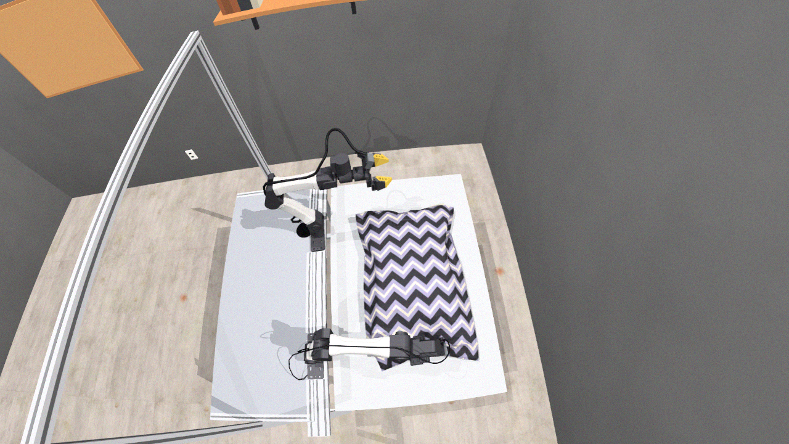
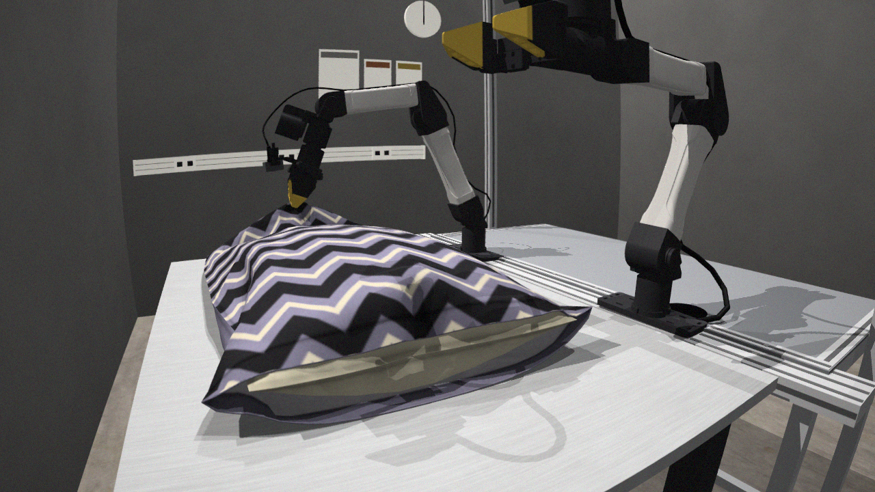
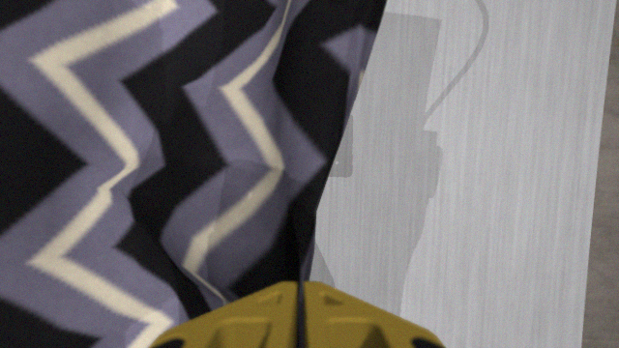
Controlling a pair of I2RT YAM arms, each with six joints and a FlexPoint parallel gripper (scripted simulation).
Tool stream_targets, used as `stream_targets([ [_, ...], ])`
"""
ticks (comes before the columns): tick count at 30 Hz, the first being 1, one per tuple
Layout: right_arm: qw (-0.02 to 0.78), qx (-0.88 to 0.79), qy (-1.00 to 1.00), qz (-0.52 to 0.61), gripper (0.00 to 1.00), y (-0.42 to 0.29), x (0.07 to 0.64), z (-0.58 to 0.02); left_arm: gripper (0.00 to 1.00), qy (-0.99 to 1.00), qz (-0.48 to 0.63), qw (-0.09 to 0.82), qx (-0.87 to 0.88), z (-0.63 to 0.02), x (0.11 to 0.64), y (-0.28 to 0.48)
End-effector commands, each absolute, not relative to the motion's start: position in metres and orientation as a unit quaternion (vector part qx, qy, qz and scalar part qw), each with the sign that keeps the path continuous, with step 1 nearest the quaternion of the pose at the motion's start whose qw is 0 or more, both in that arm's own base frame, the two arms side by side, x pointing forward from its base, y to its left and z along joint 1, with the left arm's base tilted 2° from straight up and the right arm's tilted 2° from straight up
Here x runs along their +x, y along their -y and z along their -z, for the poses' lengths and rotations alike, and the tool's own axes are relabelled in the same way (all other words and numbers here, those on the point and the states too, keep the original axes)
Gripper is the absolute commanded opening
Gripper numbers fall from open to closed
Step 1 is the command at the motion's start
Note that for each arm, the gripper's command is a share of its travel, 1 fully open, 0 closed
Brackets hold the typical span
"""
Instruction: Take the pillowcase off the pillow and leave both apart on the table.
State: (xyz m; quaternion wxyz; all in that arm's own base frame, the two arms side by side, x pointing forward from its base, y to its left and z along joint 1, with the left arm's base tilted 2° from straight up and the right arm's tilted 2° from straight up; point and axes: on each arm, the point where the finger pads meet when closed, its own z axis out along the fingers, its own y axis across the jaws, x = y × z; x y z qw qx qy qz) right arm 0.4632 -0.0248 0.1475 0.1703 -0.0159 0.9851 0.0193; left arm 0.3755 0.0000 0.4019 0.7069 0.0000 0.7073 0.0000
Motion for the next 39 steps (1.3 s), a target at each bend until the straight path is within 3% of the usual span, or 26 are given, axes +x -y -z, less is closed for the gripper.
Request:
stream_targets([
  [1,0.145,-0.013,-0.989,-0.018,0.00,0.025,0.462,-0.143,1.00,-0.692,0.002,0.722,0.007,-0.421,0.367,0.005],
  [39,0.149,-0.011,-0.989,-0.014,0.00,0.078,0.464,-0.151,1.00,-0.692,0.002,0.721,0.007,-0.421,0.367,0.005],
])
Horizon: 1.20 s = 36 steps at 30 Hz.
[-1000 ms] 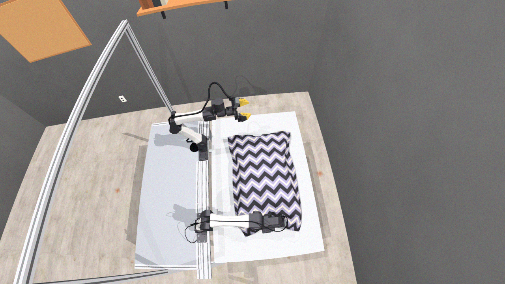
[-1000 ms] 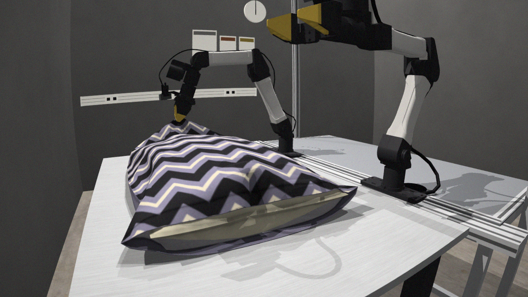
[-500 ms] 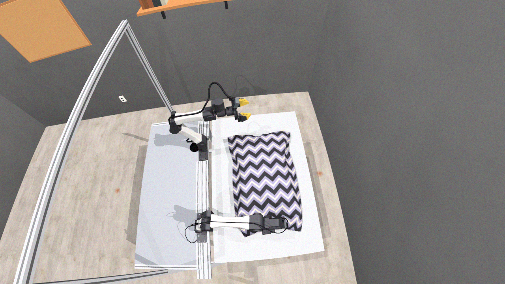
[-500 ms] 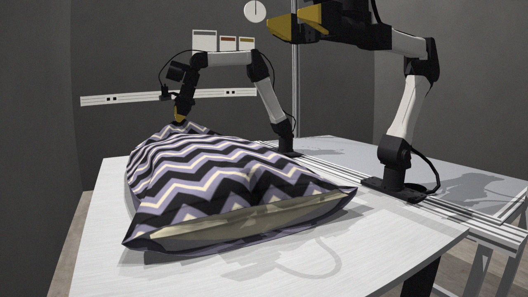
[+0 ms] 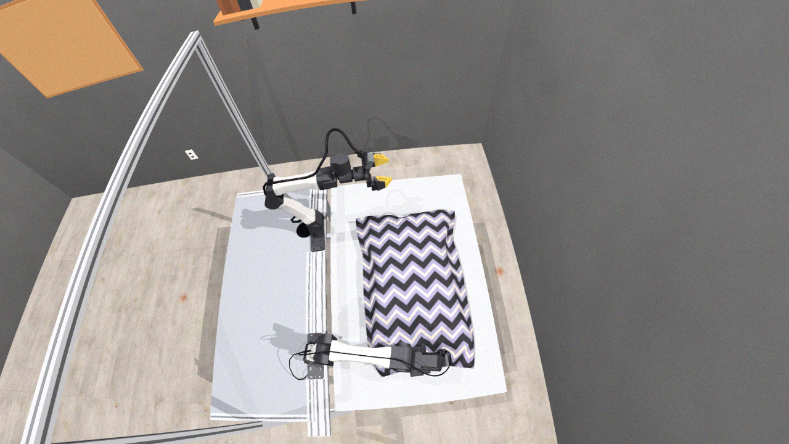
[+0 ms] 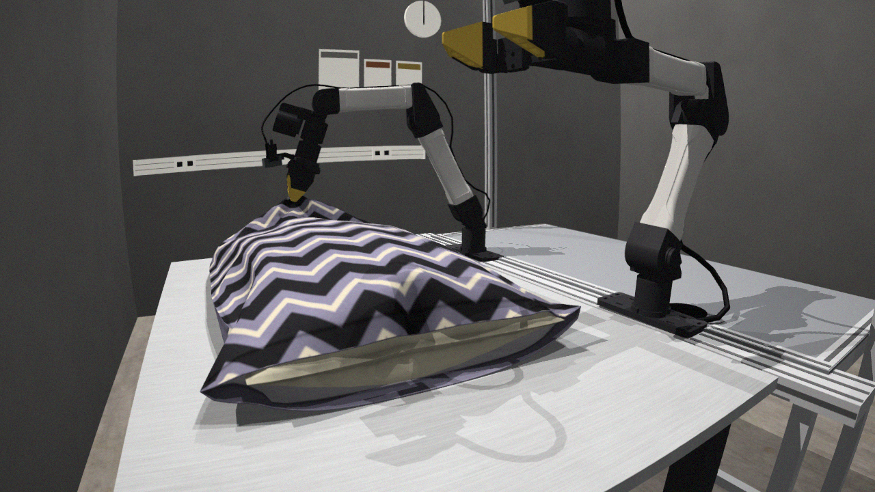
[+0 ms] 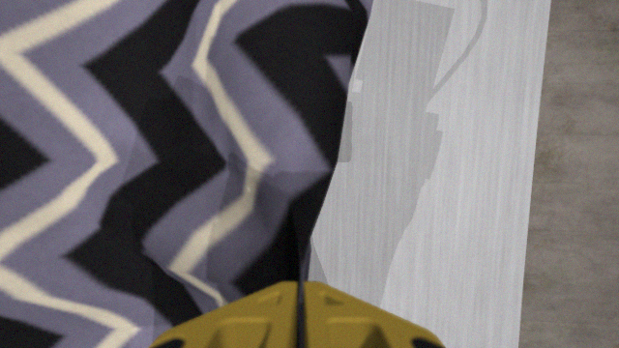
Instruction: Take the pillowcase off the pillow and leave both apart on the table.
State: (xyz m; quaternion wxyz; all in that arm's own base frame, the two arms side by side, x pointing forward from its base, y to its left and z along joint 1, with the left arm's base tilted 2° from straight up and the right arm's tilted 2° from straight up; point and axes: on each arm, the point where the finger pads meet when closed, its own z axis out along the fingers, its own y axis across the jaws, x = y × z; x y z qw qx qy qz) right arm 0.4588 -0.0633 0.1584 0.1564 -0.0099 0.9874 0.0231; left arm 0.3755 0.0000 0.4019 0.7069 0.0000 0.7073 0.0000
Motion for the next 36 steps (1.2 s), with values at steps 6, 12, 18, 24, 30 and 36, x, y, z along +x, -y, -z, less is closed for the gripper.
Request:
stream_targets([
  [6,0.151,-0.011,-0.988,-0.013,0.00,0.092,0.465,-0.152,1.00,-0.692,0.002,0.722,0.007,-0.421,0.367,0.005],
  [12,0.151,-0.010,-0.988,-0.012,0.00,0.107,0.465,-0.152,1.00,-0.692,0.002,0.721,0.007,-0.421,0.367,0.005],
  [18,0.169,-0.018,-0.985,-0.008,0.00,0.106,0.474,-0.158,1.00,-0.692,0.002,0.722,0.007,-0.421,0.367,0.005],
  [24,0.204,-0.006,-0.979,0.005,0.00,0.094,0.466,-0.189,1.00,-0.692,0.002,0.721,0.007,-0.421,0.367,0.005],
  [30,0.227,0.000,-0.974,0.014,0.00,0.088,0.468,-0.203,1.00,-0.692,0.002,0.722,0.007,-0.421,0.367,0.005],
  [36,0.241,-0.002,-0.970,0.016,0.00,0.080,0.469,-0.212,1.00,-0.692,0.002,0.721,0.007,-0.421,0.367,0.005],
])
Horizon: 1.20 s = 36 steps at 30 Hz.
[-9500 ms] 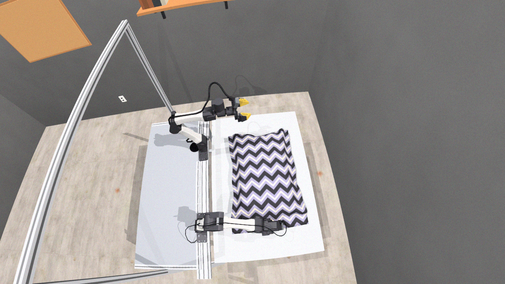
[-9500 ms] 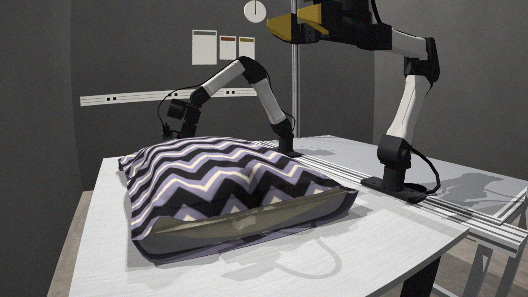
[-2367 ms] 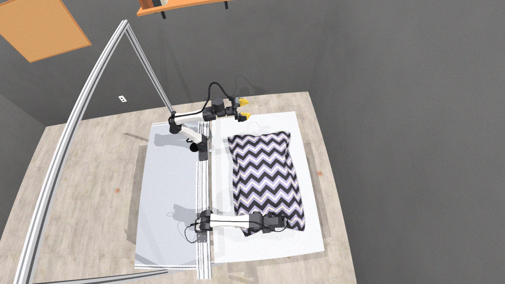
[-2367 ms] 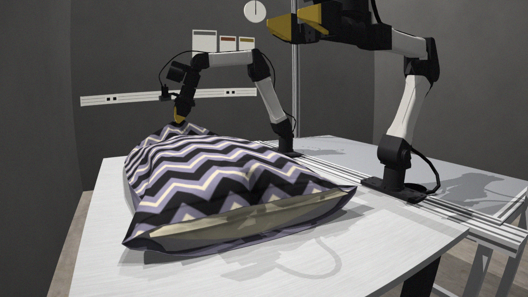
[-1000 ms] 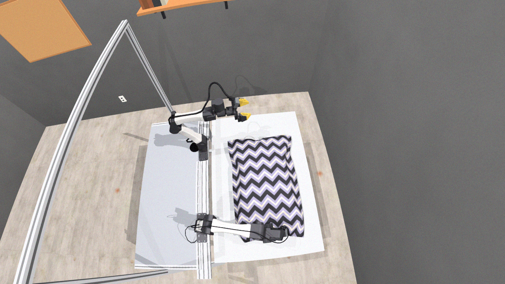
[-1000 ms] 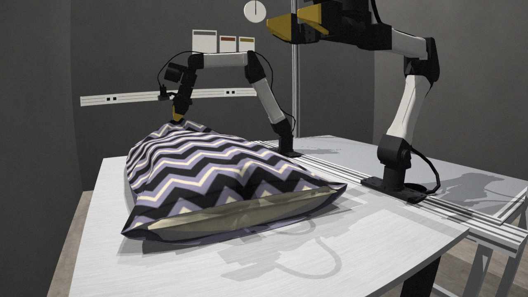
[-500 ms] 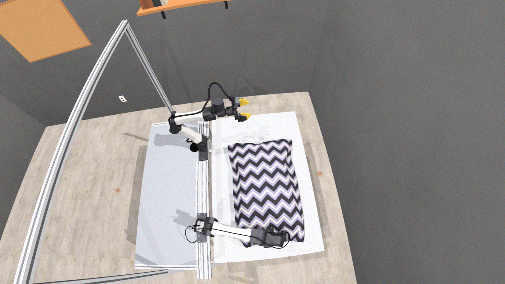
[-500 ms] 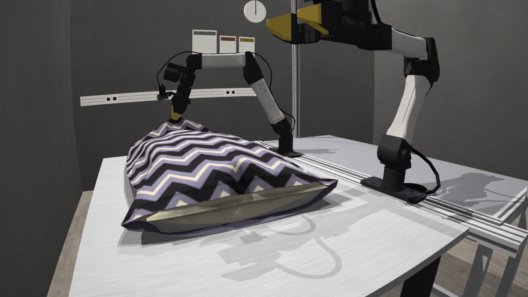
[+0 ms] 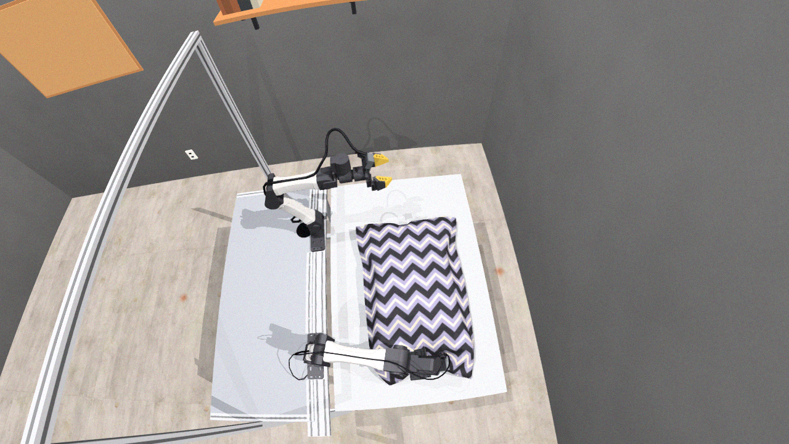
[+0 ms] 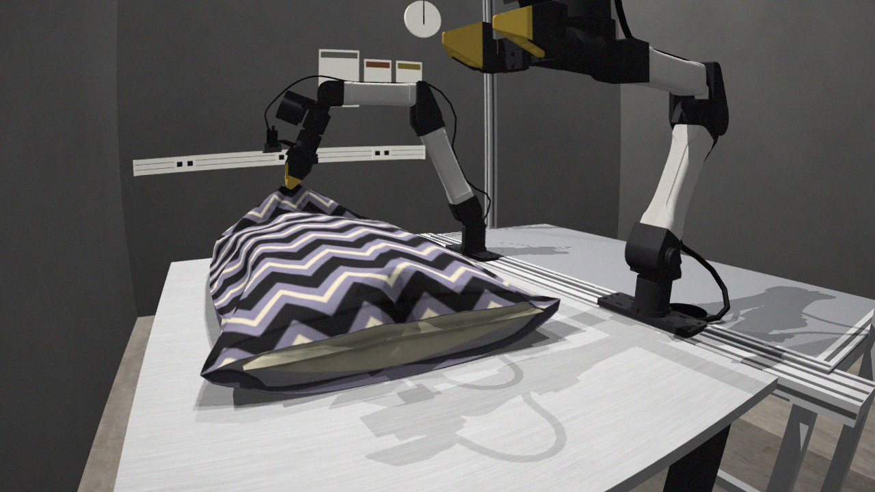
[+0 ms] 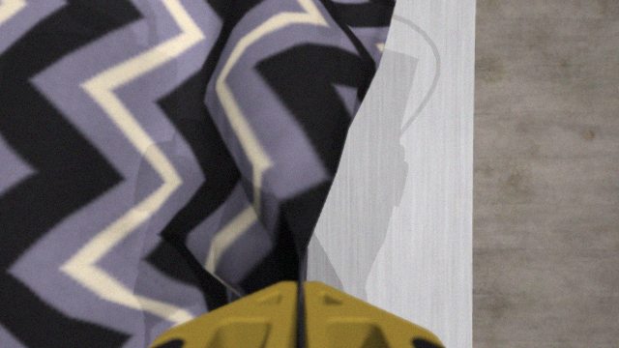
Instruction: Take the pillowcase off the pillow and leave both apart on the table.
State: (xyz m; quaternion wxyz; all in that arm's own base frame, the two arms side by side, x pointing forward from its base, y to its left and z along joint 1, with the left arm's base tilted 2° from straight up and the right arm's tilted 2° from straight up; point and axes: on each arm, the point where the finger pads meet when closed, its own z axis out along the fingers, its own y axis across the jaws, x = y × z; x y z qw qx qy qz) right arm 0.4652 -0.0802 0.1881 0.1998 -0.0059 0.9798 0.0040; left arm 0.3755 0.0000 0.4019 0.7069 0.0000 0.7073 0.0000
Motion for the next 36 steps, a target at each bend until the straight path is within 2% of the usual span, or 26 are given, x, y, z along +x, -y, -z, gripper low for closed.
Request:
stream_targets([
  [1,0.244,-0.001,-0.970,0.017,0.00,0.078,0.469,-0.215,1.00,-0.692,0.002,0.721,0.007,-0.421,0.367,0.005],
  [36,0.374,0.012,-0.927,0.023,0.00,0.026,0.467,-0.301,1.00,-0.692,0.002,0.722,0.007,-0.421,0.367,0.005],
])
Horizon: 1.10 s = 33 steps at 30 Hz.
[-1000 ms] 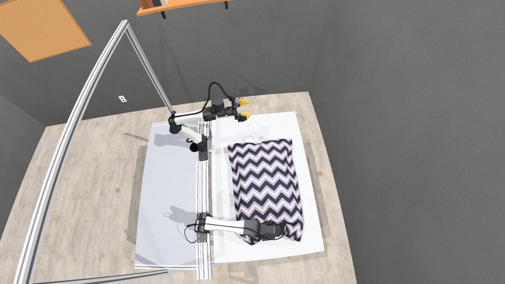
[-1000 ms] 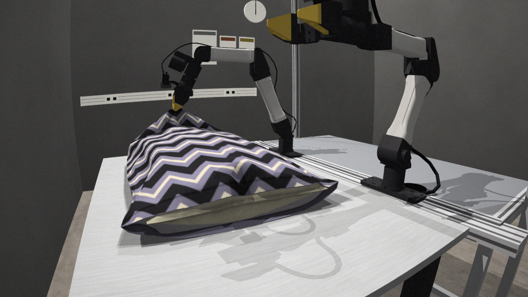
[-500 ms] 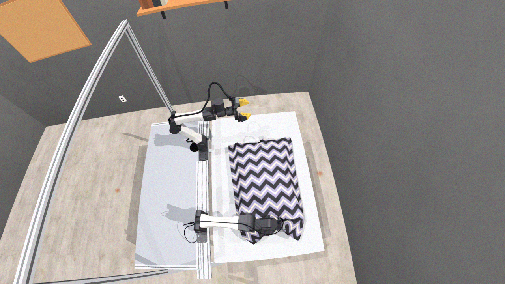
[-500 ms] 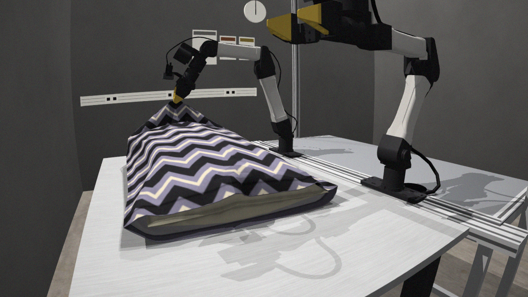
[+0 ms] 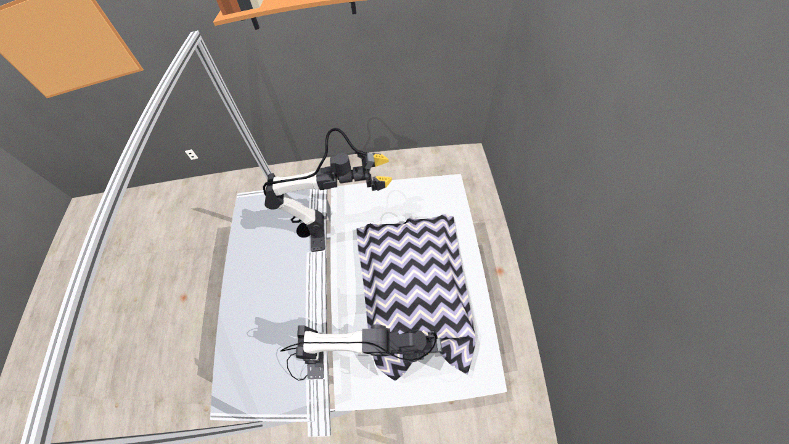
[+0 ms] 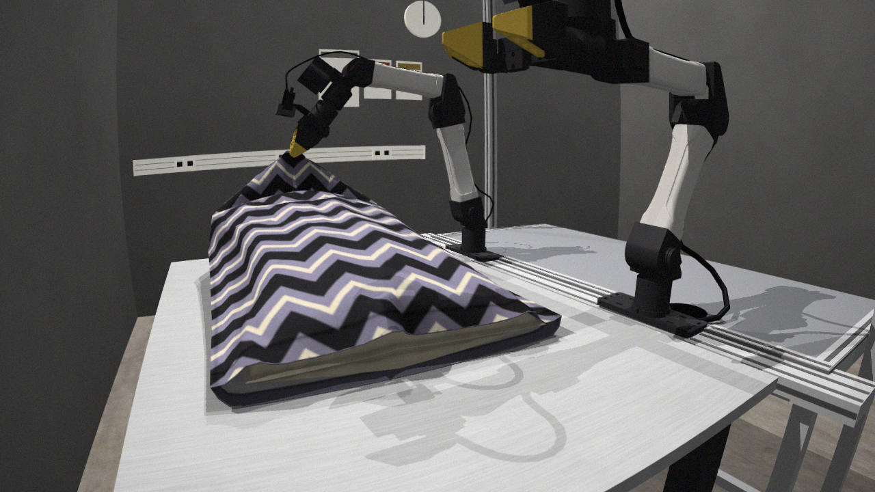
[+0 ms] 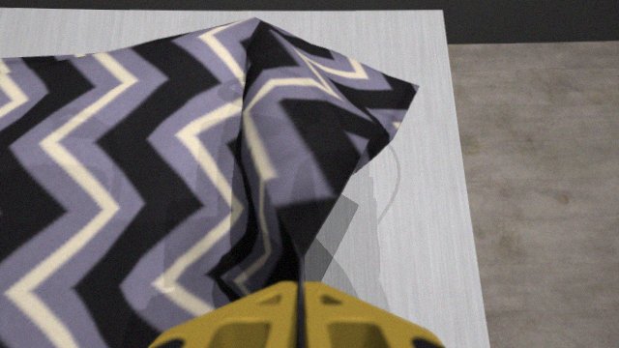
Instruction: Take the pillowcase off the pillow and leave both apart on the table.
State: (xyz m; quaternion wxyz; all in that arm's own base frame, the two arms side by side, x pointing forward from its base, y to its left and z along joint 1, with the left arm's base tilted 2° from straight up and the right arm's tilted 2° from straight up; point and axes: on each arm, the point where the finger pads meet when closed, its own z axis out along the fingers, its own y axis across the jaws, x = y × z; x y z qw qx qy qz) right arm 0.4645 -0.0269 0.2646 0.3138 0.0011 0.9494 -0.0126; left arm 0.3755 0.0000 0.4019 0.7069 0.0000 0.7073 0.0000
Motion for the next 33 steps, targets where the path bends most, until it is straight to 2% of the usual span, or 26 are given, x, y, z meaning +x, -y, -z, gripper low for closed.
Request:
stream_targets([
  [1,0.373,0.012,-0.927,0.022,0.00,0.025,0.466,-0.300,1.00,-0.692,0.002,0.721,0.007,-0.421,0.367,0.005],
  [16,0.405,0.015,-0.914,0.017,0.00,0.008,0.459,-0.322,1.00,-0.692,0.002,0.722,0.007,-0.421,0.367,0.005],
  [19,0.429,0.007,-0.903,0.018,0.00,0.008,0.459,-0.344,1.00,-0.692,0.002,0.721,0.007,-0.421,0.367,0.005],
  [33,0.402,0.014,-0.915,0.017,0.00,0.012,0.476,-0.315,1.00,-0.692,0.002,0.721,0.007,-0.421,0.367,0.005],
])
